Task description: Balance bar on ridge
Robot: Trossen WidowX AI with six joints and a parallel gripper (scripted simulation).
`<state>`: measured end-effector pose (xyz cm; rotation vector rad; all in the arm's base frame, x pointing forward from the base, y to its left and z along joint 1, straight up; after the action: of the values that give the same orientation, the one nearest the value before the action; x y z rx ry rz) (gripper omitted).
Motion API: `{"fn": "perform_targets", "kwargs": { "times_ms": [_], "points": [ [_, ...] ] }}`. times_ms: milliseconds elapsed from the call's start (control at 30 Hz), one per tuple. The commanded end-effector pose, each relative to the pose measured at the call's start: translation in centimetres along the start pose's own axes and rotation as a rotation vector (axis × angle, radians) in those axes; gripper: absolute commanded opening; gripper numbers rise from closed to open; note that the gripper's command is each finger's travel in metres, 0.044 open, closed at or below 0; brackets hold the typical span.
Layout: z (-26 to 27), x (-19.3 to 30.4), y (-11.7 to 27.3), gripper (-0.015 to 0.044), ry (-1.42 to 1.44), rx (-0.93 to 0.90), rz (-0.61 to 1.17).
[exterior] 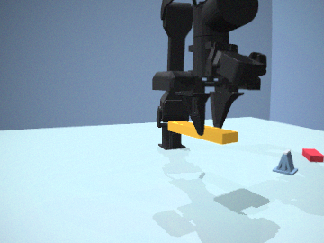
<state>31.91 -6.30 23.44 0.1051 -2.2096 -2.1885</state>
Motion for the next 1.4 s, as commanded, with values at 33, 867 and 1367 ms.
{"fn": "perform_targets", "kwargs": {
  "times_ms": [33,867,1367],
  "points": [
    [1.7,-0.8,0.0,0.0000,0.022,-0.005,-0.002],
    [10.8,-2.6,0.2,0.0000,0.154,-0.012,-0.004],
    [16.5,-2.5,0.3,0.0000,0.230,-0.017,-0.005]
  ]
}}
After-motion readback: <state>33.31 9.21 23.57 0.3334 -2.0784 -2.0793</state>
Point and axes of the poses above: the point midway between the two fingers, 35 mm back from their tips, its own y axis back along the fingers, its own z axis across the jaws, x = y × z, the point moved 9 cm from there along y, back along the fingers, and after that the axes turned 6 degrees about -y, right-handed, at the moved point
